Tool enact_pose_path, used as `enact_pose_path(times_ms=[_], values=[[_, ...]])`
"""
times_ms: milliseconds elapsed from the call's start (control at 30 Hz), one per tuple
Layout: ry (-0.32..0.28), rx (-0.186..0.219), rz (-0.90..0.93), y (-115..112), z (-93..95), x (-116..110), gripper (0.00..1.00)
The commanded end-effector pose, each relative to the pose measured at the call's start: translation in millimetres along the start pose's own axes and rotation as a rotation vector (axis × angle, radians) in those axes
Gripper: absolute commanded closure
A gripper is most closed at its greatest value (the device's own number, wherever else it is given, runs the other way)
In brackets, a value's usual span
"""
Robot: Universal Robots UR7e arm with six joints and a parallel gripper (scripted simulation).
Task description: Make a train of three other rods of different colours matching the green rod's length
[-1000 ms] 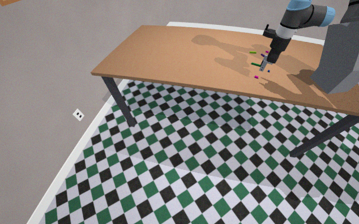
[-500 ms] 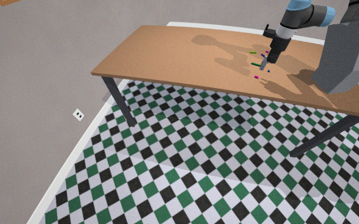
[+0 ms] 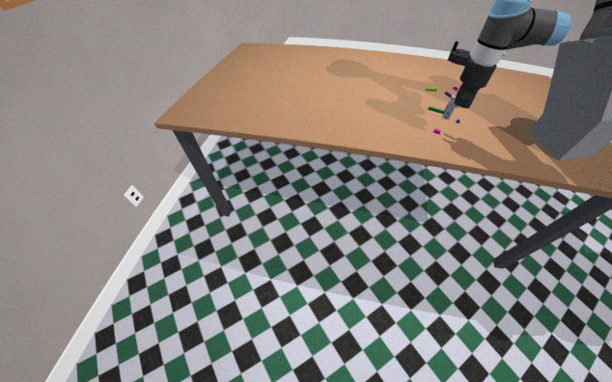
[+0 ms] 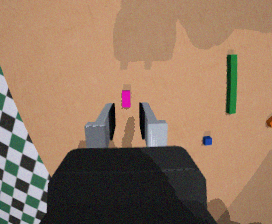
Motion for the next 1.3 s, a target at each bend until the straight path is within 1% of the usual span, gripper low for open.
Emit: enact_pose_path(times_ms=[0,633,933,1267], values=[[0.001,0.001,0.0,0,-0.5,0,0.46],[0.001,0.001,0.0,0,1.9,0,0.46],[0.001,0.0,0.001,0,7.8,0,0.46],[0.001,0.0,0.001,-1,21.8,0,0.46]])
Point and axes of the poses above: the point where the finger pads meet when closed, its own z axis out along the fingers, its own y axis across the jaws, x = y × z, the point moved 5 cm from there along -z, back along the fingers, and after that the axes turned 5 degrees about z, right-handed, at the moved point
